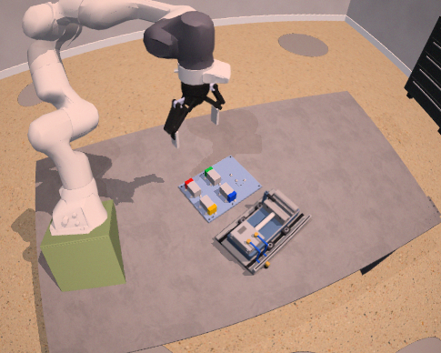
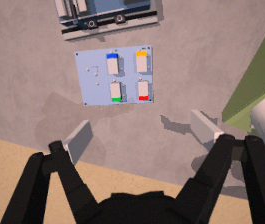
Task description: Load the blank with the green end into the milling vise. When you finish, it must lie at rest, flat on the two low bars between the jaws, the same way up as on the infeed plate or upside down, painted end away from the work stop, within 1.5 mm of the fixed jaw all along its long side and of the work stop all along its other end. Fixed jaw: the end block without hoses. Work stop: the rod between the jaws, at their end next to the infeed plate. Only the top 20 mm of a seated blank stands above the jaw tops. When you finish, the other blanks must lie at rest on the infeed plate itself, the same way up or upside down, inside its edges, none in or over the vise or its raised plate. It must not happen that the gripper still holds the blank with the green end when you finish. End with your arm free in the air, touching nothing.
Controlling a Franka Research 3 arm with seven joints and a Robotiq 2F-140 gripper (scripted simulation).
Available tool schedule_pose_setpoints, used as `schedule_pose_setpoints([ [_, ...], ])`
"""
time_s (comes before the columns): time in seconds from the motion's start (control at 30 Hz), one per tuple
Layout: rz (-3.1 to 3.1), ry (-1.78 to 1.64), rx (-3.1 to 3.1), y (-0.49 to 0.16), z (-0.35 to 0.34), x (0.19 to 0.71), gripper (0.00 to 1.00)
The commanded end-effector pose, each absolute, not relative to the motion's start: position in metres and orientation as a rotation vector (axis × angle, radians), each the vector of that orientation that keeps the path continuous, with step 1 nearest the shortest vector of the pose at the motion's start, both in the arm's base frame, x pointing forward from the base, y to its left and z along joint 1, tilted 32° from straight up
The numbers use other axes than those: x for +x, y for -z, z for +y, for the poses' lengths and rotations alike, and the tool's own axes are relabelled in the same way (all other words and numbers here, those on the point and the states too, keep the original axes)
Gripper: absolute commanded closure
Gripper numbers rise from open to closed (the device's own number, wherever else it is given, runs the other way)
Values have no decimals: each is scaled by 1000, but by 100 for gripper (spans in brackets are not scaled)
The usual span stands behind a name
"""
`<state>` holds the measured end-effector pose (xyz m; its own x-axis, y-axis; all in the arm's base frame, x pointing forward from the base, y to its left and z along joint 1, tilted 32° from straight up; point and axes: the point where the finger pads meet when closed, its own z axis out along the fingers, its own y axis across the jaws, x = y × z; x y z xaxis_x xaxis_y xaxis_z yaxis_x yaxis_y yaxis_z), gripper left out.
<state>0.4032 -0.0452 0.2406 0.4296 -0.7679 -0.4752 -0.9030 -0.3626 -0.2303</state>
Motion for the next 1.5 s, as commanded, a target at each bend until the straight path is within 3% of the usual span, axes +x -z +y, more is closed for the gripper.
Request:
schedule_pose_setpoints([
  [0.0, 1436, -402, -2219, -234, -49, 422, 0],
  [0.1, 1472, -408, -2200, -224, -55, 453, 0],
  [0.67, 1472, -408, -2200, -217, -59, 473, 0],
  [1.47, 1472, -408, -2200, -220, -57, 465, 0],
])
